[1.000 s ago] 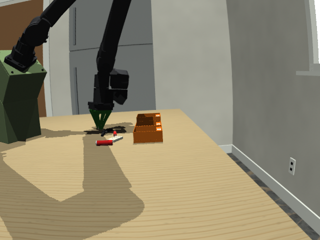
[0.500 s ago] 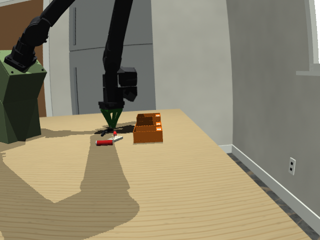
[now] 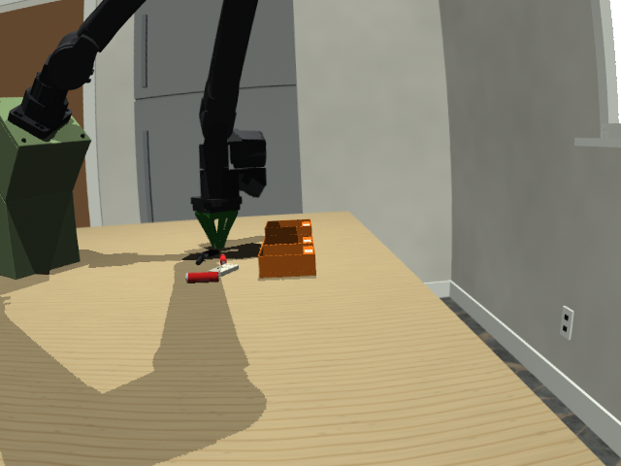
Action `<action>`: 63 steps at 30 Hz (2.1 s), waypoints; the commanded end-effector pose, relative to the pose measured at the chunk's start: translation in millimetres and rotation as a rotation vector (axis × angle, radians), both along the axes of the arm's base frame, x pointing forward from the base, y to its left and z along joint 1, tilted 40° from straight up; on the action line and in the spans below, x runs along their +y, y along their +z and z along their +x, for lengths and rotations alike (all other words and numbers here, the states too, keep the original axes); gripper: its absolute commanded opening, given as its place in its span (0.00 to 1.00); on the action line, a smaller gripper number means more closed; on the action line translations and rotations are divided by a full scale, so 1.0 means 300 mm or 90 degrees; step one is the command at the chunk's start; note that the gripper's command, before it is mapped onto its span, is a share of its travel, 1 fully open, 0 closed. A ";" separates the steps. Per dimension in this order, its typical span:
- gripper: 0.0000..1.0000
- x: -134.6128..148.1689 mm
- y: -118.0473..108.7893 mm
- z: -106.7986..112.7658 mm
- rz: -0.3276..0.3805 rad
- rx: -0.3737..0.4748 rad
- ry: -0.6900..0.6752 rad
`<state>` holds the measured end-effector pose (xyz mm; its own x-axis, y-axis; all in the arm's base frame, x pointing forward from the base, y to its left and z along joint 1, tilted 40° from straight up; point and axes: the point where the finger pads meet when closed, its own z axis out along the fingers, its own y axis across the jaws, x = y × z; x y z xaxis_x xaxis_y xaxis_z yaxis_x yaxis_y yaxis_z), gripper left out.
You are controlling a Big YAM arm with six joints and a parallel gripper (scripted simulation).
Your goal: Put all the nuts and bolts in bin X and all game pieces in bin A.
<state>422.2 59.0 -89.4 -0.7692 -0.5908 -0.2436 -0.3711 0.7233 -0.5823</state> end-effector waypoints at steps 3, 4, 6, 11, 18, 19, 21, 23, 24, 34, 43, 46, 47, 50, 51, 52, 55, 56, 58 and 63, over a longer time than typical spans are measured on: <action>0.11 0.046 0.033 0.023 0.011 -0.021 0.011; 0.11 0.046 0.033 0.023 0.011 -0.020 0.011; 0.11 0.046 0.033 0.023 0.011 -0.020 0.011; 0.11 0.047 0.036 0.025 0.011 -0.020 0.011; 0.11 0.049 0.041 0.030 0.012 -0.023 0.012; 0.11 0.049 0.041 0.030 0.012 -0.023 0.012; 0.11 0.047 0.052 0.010 0.012 -0.022 0.009; 0.11 0.051 0.065 -0.010 0.011 -0.019 0.009; 0.11 0.055 0.074 -0.016 0.011 -0.019 0.009; 0.11 0.093 0.159 -0.073 0.012 -0.020 0.009; 0.11 0.108 0.193 -0.100 0.012 -0.020 0.009; 0.11 0.101 0.162 -0.114 0.006 -0.006 0.009; 0.11 0.103 0.164 -0.111 0.008 -0.009 0.009; 0.11 0.105 0.170 -0.106 0.011 -0.016 0.010; 0.11 0.105 0.171 -0.105 0.010 -0.016 0.011; 0.11 0.105 0.171 -0.105 0.010 -0.016 0.011; 0.11 0.106 0.171 -0.104 0.011 -0.018 0.012; 0.11 0.106 0.171 -0.103 0.011 -0.018 0.012; 0.11 0.106 0.171 -0.102 0.012 -0.019 0.012; 0.11 0.103 0.169 -0.103 0.011 -0.019 0.013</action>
